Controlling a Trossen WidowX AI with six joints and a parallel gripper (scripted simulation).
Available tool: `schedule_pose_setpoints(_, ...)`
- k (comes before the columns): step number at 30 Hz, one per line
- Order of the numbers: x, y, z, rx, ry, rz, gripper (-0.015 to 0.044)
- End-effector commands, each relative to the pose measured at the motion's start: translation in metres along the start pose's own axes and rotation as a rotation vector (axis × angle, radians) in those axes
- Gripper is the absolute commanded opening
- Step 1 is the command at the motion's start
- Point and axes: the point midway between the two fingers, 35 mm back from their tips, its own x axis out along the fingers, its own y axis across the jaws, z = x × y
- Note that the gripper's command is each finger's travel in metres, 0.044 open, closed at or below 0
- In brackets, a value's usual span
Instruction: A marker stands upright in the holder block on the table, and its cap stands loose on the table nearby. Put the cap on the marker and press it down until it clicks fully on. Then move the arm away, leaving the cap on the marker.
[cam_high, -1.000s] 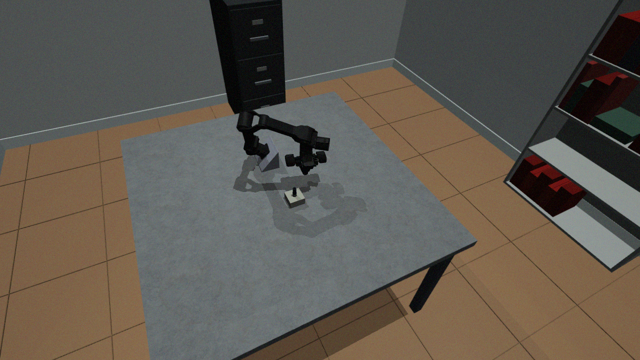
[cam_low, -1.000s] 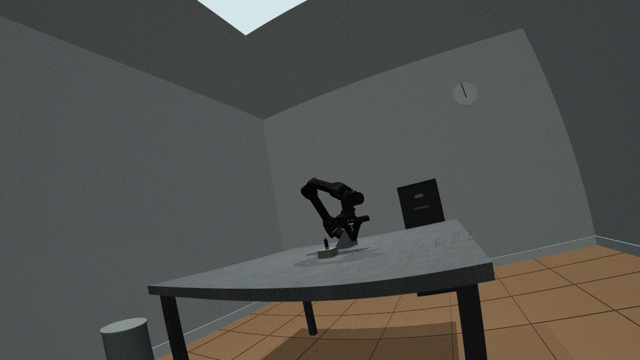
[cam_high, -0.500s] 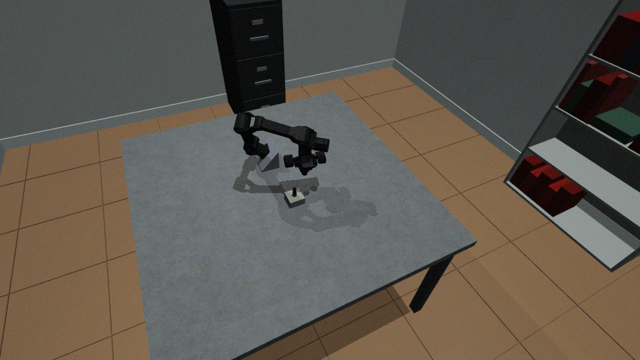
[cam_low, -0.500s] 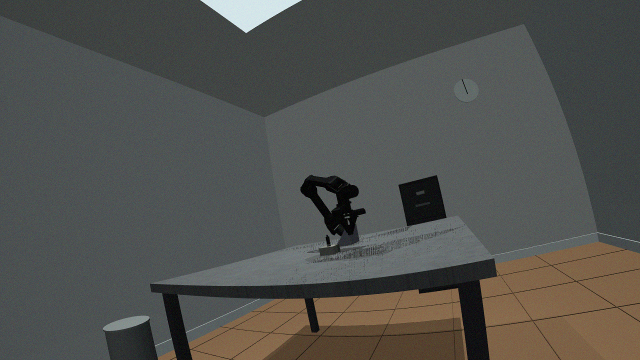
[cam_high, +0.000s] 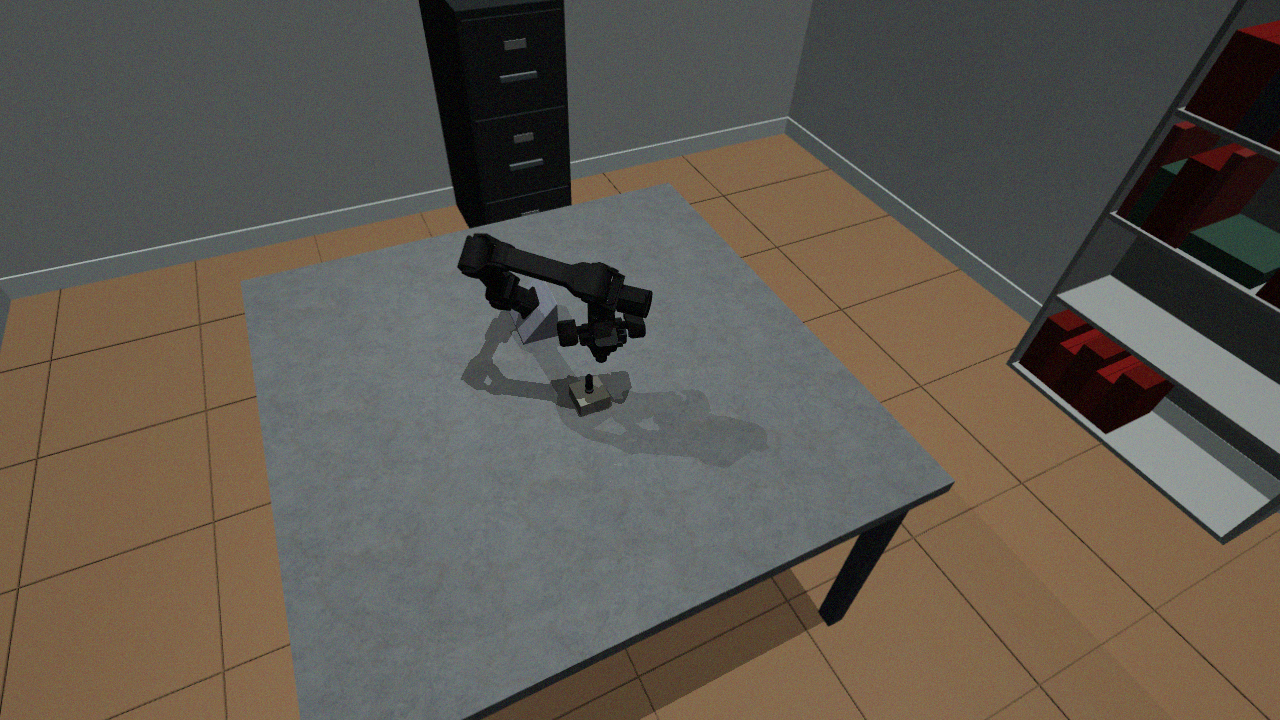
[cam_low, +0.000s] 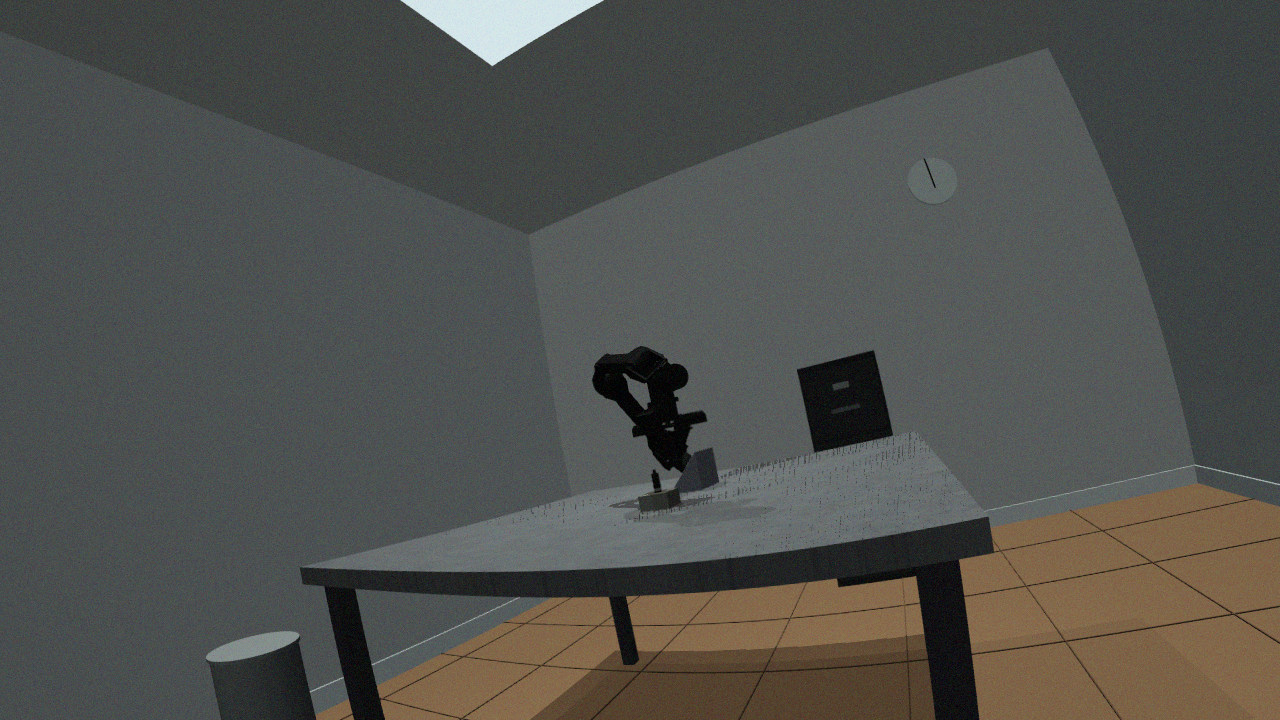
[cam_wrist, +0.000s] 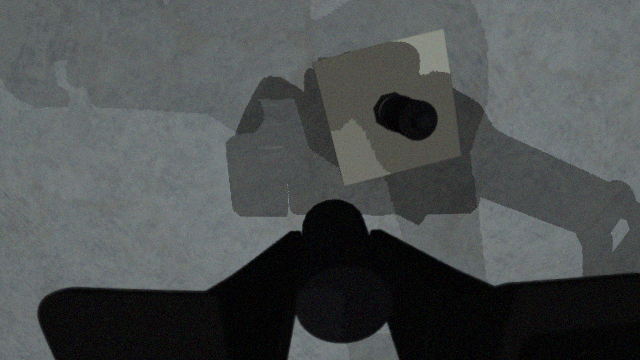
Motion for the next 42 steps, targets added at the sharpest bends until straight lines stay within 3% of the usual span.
schedule_pose_setpoints(1, -0.010, -0.010, 0.015, 0.002, -0.014, 0.006, 0.0000)
schedule_pose_setpoints(15, -0.019, -0.035, 0.043, 0.007, -0.022, -0.006, 0.0000)
schedule_pose_setpoints(42, 0.017, -0.035, 0.045, 0.008, -0.023, -0.007, 0.0000)
